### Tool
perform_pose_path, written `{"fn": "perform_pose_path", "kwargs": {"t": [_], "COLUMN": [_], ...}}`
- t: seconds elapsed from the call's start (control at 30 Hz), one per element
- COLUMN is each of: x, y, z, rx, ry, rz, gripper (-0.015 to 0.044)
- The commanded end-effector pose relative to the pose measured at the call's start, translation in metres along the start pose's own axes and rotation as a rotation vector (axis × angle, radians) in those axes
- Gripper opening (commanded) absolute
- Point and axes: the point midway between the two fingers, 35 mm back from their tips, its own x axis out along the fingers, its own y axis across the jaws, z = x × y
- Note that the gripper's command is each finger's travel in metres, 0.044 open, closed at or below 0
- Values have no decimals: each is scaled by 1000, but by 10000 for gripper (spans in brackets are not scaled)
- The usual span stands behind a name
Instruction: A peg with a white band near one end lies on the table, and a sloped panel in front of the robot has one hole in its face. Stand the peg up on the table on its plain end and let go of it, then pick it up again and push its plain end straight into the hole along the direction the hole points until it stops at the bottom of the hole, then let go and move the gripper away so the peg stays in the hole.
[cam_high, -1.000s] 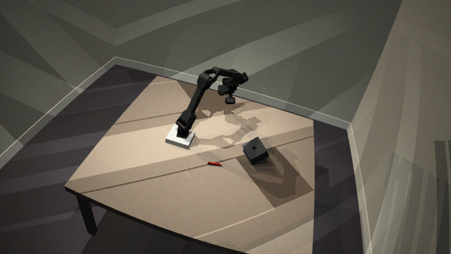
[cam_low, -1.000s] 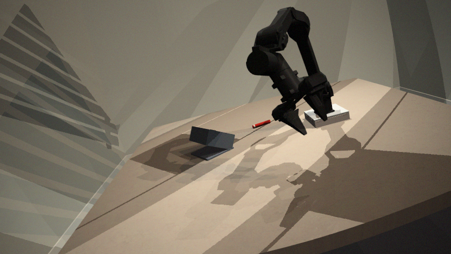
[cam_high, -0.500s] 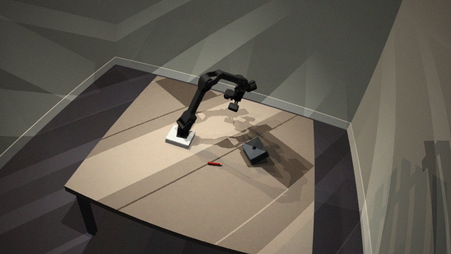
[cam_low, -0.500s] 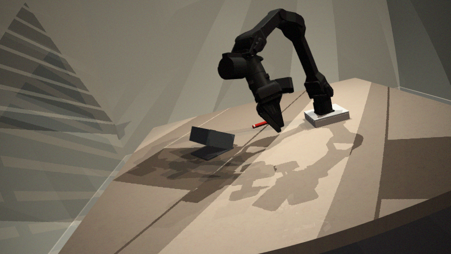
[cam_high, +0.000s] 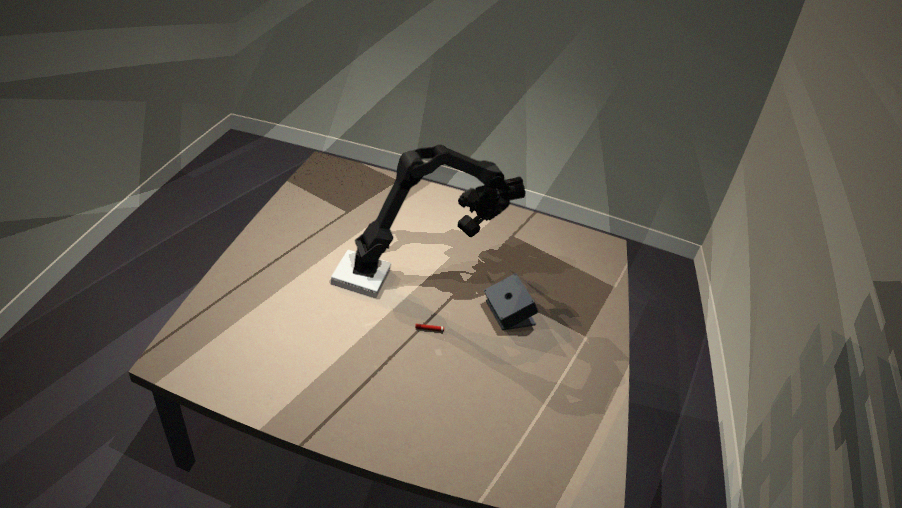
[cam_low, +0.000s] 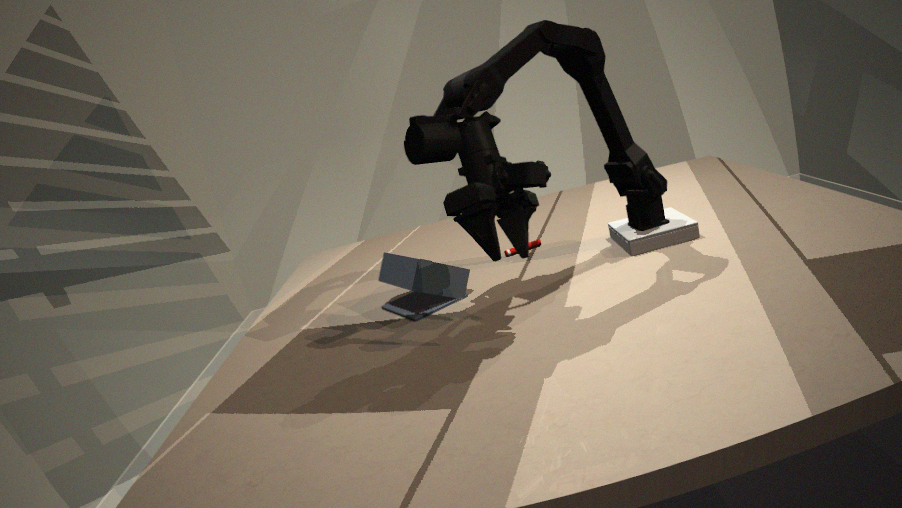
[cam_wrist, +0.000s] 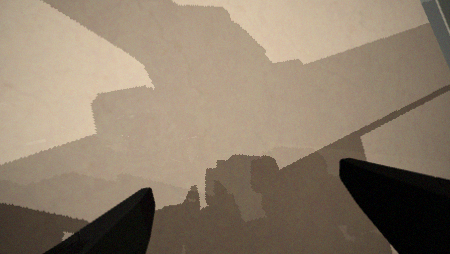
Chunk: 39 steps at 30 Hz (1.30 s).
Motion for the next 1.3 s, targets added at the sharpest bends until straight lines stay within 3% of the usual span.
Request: {"fn": "perform_pose_path", "kwargs": {"t": [0.0,0.63,1.27], "x": [-6,-42,-79], "y": [20,98,192], "z": [-23,-99,-142], "rx": [164,806,1448], "ry": [38,189,332], "rz": [18,16,-20], "gripper": [440,440,440]}}
